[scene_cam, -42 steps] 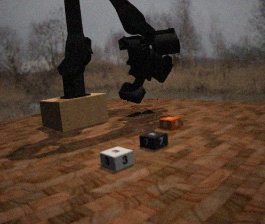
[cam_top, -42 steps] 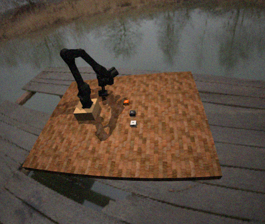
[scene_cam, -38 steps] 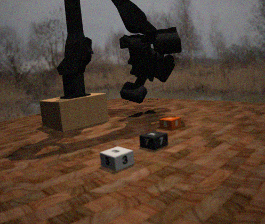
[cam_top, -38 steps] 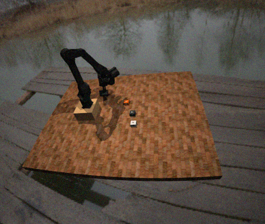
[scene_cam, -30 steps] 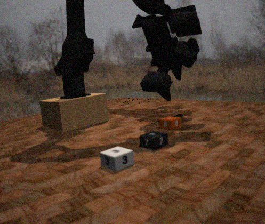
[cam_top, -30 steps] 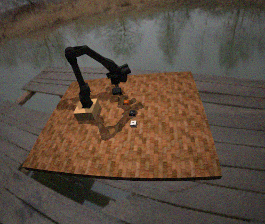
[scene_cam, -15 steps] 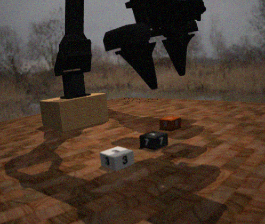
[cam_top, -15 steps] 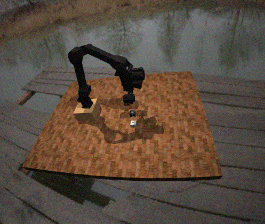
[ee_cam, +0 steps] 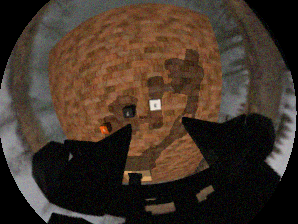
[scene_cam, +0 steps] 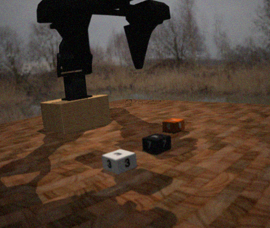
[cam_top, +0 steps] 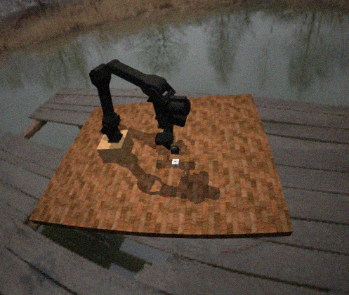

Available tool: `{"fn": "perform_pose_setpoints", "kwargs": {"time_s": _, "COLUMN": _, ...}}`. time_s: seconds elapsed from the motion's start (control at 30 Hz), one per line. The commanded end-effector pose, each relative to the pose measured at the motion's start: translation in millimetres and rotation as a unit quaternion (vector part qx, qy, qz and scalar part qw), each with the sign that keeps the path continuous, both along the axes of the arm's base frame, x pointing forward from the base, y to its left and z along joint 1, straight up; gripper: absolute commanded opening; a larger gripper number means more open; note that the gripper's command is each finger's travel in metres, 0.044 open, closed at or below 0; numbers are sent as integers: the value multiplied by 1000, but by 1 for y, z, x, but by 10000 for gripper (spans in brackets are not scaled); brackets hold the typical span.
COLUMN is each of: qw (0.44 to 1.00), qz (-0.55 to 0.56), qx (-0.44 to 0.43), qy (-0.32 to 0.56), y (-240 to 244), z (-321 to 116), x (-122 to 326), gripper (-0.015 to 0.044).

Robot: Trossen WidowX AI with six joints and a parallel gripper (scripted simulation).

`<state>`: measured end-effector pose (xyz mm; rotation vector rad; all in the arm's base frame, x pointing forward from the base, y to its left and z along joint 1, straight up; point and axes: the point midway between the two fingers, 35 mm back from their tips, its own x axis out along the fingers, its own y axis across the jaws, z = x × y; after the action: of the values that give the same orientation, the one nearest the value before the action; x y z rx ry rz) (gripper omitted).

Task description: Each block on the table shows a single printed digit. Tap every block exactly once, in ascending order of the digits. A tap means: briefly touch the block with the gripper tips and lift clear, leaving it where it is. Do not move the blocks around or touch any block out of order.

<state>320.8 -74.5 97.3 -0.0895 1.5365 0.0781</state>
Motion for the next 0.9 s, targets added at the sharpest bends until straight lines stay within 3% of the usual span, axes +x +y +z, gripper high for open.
{"fn": "perform_pose_setpoints", "kwargs": {"time_s": 0.0, "qw": 1000, "qz": 1, "qx": -4, "qy": 2, "y": -4, "z": 0, "x": 1, "gripper": 400}}
{"fn": "perform_pose_setpoints", "kwargs": {"time_s": 0.4, "qw": 1000, "qz": 1, "qx": -4, "qy": 2, "y": -2, "z": 0, "x": 1, "gripper": 400}}
{"fn": "perform_pose_setpoints", "kwargs": {"time_s": 0.6, "qw": 1000, "qz": 1, "qx": -1, "qy": 3, "y": 65, "z": -1, "x": -13, "gripper": 400}}
{"fn": "perform_pose_setpoints", "kwargs": {"time_s": 0.87, "qw": 1000, "qz": 1, "qx": -1, "qy": 3, "y": 67, "z": -1, "x": -13, "gripper": 400}}
